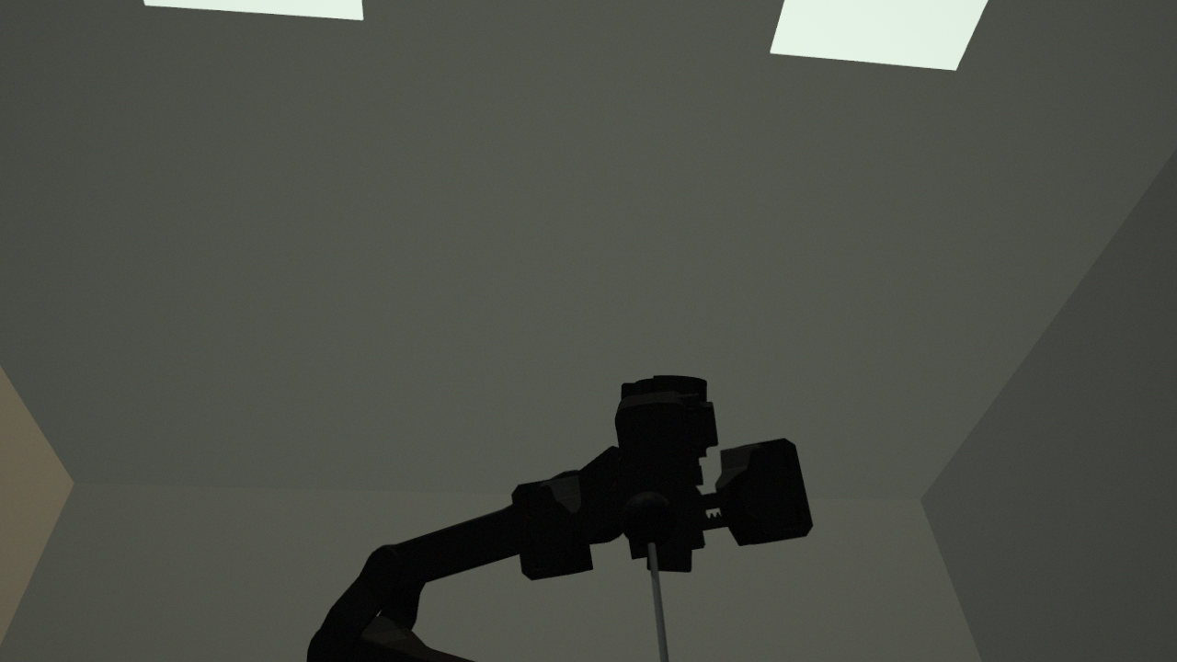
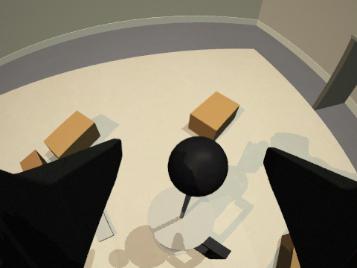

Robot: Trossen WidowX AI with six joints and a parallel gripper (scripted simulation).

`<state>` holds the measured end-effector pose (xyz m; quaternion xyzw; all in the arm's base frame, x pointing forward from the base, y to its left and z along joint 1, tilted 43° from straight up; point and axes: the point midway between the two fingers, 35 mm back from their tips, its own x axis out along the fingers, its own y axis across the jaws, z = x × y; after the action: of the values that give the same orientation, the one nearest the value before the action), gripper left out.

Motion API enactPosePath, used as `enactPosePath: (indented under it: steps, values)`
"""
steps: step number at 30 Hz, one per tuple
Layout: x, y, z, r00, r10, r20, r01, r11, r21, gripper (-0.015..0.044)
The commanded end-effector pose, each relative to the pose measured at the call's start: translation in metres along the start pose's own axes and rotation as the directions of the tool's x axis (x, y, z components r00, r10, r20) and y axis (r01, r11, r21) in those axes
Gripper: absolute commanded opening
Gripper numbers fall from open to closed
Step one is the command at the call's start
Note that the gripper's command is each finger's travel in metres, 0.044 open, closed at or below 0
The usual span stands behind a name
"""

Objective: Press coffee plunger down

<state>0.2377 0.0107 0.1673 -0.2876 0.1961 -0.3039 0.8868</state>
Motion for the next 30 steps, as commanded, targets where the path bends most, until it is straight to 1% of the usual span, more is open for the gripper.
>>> enactPosePath:
  steps: [1,7,11,30]
  values:
    - [0.000,-0.001,-0.001,1.000,-0.004,0.001,0.004,1.000,-0.006,0.0309]
    - [0.000,-0.001,-0.001,1.000,-0.004,0.001,0.004,1.000,-0.006,0.0151]
    - [0.000,-0.001,-0.001,1.000,-0.004,0.001,0.004,1.000,-0.006,0.0125]
    - [0.010,0.005,-0.014,1.000,0.002,-0.018,-0.002,1.000,-0.010,0.0124]
